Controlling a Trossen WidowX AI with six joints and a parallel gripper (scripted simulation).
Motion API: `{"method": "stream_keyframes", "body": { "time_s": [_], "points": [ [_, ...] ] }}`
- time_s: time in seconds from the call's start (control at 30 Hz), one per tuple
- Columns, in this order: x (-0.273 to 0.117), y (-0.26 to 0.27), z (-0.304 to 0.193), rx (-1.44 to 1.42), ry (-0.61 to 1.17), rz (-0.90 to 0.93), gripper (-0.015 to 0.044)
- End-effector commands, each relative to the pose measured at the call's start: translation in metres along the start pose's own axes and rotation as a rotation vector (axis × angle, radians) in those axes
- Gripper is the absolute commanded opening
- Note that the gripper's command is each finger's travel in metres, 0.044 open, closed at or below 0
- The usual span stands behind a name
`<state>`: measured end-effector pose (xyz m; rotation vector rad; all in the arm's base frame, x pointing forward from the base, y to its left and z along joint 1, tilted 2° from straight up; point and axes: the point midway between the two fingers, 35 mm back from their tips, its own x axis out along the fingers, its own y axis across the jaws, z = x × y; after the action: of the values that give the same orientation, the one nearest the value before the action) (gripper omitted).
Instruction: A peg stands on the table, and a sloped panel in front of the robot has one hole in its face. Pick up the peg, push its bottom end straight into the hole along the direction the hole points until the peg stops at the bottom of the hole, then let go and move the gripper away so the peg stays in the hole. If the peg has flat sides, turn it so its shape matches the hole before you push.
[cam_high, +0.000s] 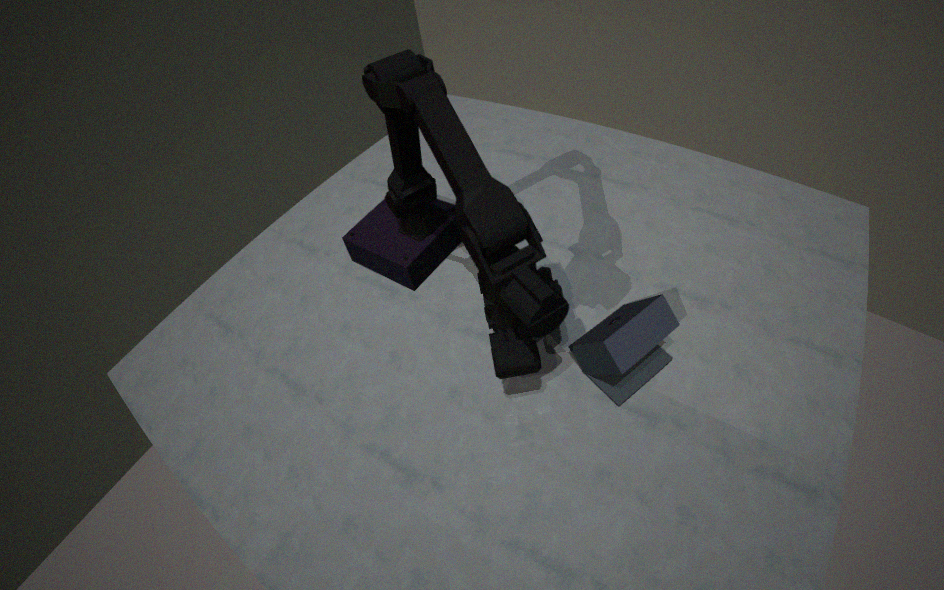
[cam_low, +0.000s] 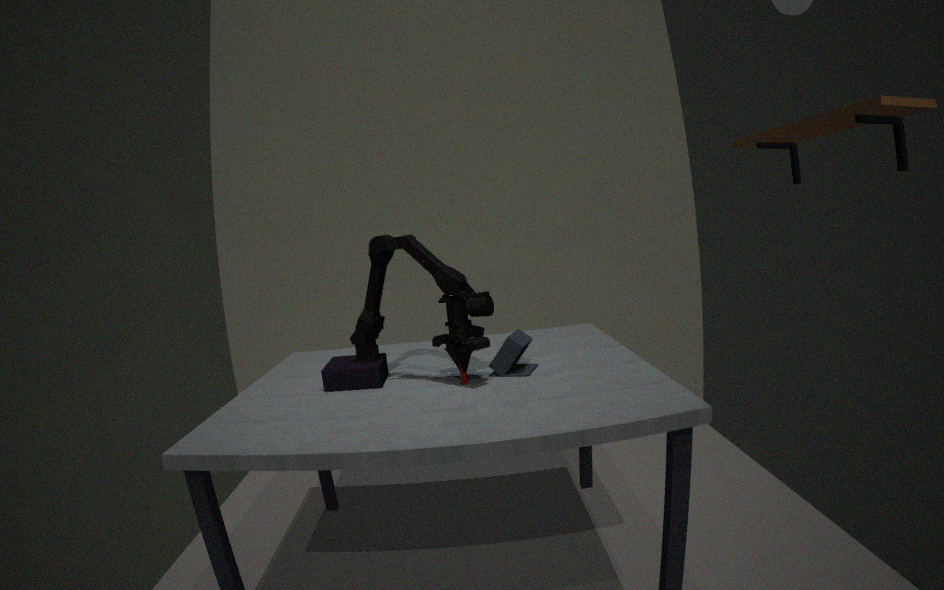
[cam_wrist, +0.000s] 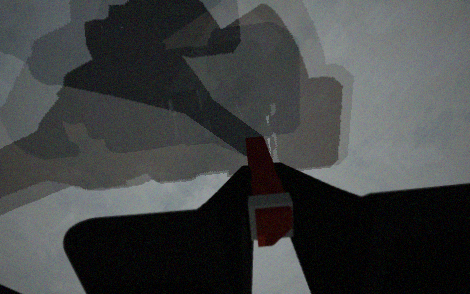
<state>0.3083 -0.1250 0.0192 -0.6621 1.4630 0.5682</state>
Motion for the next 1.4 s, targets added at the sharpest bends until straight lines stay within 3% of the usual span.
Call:
{"method": "stream_keyframes", "body": {
  "time_s": [0.0,0.2,0.77,1.37],
  "points": [
    [0.0,0.0,0.0,0.0,0.0,-0.001,0.0006],
    [-0.008,-0.001,0.0,0.0,0.0,0.0,0.0],
    [-0.079,-0.003,0.0,0.001,-0.002,0.006,0.0],
    [-0.079,0.003,0.014,0.085,-0.003,-0.08,0.0]
  ]
}}
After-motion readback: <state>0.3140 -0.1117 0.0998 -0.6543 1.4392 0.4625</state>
